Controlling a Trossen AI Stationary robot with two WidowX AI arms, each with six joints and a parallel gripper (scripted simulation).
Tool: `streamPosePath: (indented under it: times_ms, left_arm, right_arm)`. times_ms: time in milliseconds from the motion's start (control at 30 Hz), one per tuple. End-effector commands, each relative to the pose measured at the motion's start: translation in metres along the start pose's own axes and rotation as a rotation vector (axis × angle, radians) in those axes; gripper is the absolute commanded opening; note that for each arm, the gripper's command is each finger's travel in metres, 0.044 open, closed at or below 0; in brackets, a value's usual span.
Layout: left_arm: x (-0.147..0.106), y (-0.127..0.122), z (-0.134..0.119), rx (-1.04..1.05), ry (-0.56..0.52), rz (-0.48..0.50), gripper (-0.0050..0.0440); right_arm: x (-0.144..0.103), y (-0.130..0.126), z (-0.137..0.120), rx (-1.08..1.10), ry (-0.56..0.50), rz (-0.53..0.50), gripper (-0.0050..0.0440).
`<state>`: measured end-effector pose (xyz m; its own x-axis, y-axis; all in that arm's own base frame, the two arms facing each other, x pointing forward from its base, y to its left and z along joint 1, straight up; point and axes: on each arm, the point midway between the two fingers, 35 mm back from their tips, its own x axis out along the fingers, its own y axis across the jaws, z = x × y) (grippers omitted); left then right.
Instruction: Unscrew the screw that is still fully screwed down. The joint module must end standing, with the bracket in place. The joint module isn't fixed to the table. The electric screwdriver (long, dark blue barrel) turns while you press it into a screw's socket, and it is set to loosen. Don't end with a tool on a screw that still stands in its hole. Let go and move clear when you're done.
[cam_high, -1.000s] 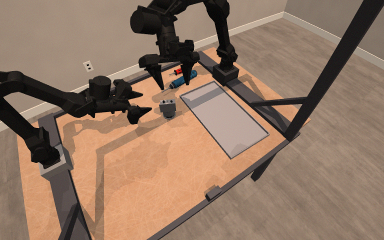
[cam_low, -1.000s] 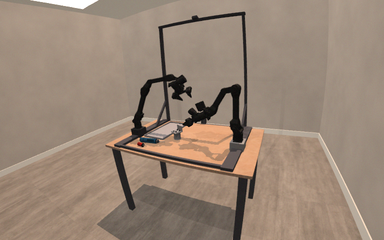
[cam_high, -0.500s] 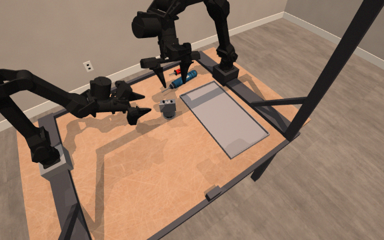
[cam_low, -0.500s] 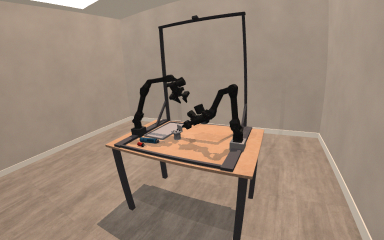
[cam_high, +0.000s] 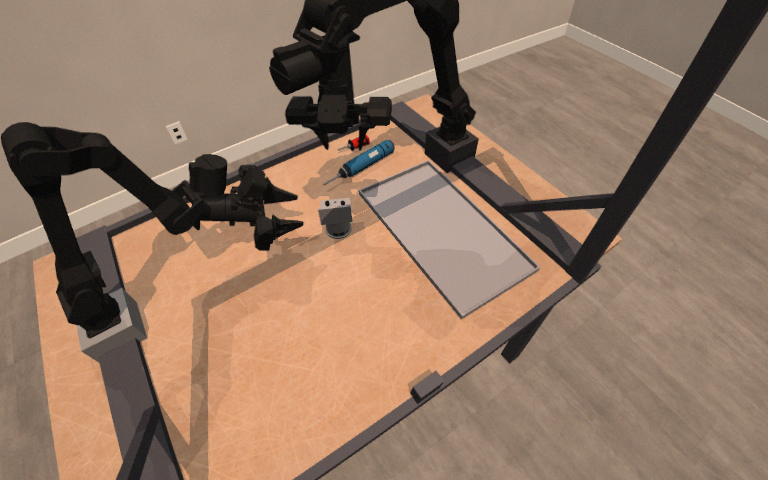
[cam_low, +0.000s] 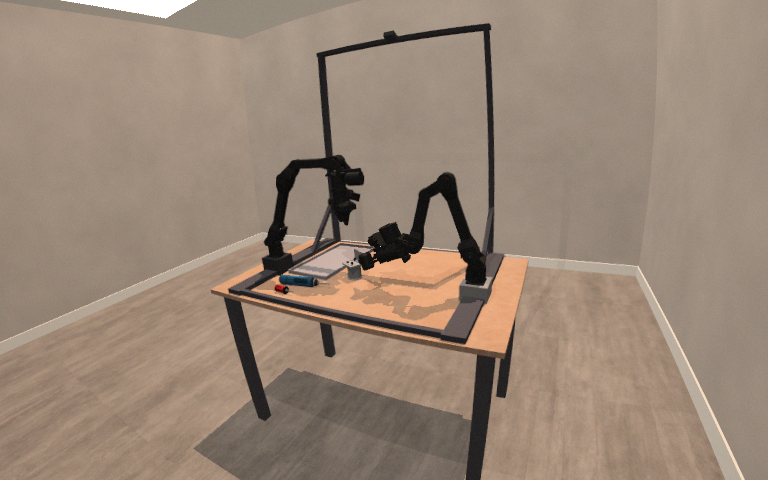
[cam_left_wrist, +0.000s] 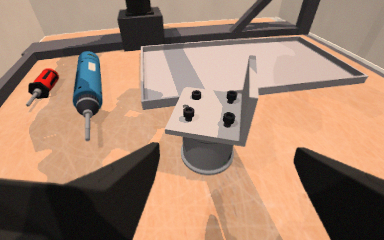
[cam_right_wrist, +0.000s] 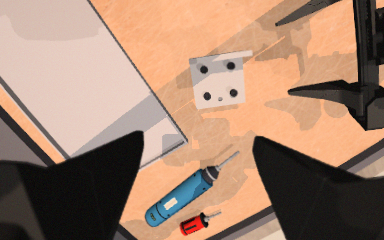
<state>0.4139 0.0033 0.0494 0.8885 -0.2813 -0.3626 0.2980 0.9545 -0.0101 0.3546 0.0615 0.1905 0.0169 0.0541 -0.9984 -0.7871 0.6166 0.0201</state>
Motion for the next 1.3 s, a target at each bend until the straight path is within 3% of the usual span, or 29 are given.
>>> streamPosePath:
  times_ms: [0, 133, 533, 633, 700, 1200, 1267]
  left_arm:
    - [0.006, 0.009, 0.002, 0.032, -0.046, -0.045, 0.0385]
    - [0.009, 0.013, -0.002, 0.041, -0.053, -0.067, 0.0385]
    - [0.021, 0.029, -0.023, 0.088, -0.088, -0.181, 0.0385]
    - [0.023, 0.031, -0.026, 0.095, -0.094, -0.2, 0.0385]
    - [0.023, 0.031, -0.026, 0.095, -0.094, -0.2, 0.0385]
    - [0.027, 0.037, -0.033, 0.112, -0.108, -0.245, 0.0385]
    - [0.027, 0.037, -0.033, 0.112, -0.108, -0.245, 0.0385]
  right_arm:
    - [-0.003, -0.006, -0.034, 0.183, 0.105, -0.063, 0.0305]
    - [0.0, -0.01, -0.049, 0.28, 0.157, -0.092, 0.0305]
    - [0.018, -0.022, -0.122, 0.947, 0.312, -0.265, 0.0305]
    - [0.024, -0.021, -0.136, 1.114, 0.322, -0.295, 0.0305]
    - [0.024, -0.021, -0.136, 1.114, 0.322, -0.295, 0.0305]
    - [0.063, -0.008, -0.186, 1.983, 0.278, -0.382, 0.0305]
    - [0.063, -0.008, -0.186, 1.983, 0.278, -0.382, 0.0305]
